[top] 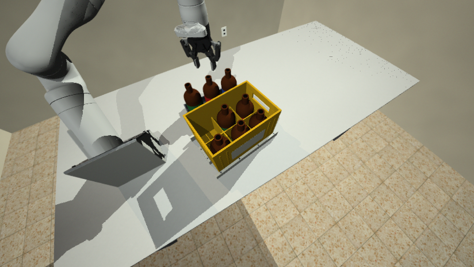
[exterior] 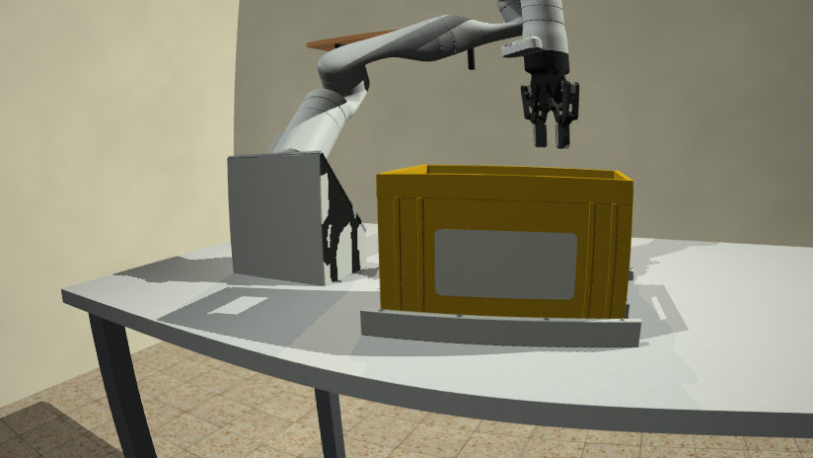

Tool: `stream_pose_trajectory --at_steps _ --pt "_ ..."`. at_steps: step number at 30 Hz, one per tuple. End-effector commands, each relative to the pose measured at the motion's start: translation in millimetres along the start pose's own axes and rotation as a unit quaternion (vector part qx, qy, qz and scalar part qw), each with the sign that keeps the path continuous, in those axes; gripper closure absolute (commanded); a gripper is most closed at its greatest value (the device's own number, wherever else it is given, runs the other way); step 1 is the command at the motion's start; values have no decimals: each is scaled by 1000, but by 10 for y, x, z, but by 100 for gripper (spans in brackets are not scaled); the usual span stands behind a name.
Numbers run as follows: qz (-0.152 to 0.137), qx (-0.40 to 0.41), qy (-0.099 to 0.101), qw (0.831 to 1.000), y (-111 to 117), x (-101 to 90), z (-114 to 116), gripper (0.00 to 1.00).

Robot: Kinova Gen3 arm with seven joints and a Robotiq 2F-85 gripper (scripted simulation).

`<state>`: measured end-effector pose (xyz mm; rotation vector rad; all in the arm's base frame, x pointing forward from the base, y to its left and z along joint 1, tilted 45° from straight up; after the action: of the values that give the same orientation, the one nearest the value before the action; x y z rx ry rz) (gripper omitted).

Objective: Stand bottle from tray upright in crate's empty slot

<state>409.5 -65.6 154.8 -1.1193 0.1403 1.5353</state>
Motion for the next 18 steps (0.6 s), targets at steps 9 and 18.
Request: stream_pose_trajectory --at_steps 9,18 --pt "1 -5 2 1000 4 140 -12 36" --pt "1 -5 2 1000 4 167 -12 36"
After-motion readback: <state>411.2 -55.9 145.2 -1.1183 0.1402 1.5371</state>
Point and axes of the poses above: the point where the finger pads meet when closed, its own x axis out along the fingers, its own z axis across the jaws, y = z × x, the point moved 3 cm from there along -x, back along the fingers, and after that the axes turned 2 degrees about x, right-handed, at the moved point
